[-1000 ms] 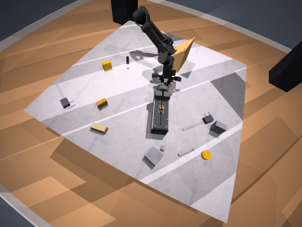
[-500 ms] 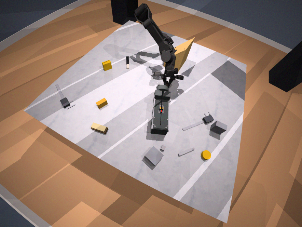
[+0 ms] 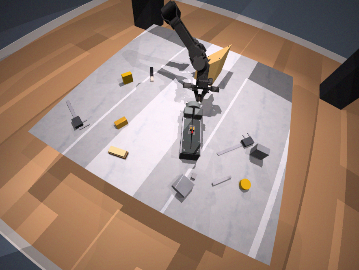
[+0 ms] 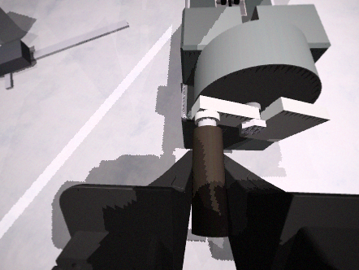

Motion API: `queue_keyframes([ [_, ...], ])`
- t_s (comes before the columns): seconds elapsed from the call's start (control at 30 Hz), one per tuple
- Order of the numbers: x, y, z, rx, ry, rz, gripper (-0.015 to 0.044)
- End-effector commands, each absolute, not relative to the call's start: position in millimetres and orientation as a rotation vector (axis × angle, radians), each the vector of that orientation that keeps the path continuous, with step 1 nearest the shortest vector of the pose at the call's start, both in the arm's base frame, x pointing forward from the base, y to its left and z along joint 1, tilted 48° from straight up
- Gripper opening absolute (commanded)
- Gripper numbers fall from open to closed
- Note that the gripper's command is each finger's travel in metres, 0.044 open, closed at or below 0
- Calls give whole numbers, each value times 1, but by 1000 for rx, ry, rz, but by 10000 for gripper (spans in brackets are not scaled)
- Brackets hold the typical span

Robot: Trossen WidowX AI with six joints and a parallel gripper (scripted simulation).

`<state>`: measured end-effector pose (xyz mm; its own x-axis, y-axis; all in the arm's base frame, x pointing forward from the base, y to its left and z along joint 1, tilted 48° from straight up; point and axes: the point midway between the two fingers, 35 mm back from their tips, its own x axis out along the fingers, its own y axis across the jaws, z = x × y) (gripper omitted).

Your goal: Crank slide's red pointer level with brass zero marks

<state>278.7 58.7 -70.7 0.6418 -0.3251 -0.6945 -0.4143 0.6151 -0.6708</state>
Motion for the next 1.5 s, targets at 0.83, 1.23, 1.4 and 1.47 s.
queue_keyframes([
  [0.83,291,56,-35,-947,897,62,0],
  [1.23,296,49,-29,-948,897,61,0],
  [1.4,298,45,-28,-948,897,61,0],
  [1.47,298,44,-28,-948,897,61,0],
])
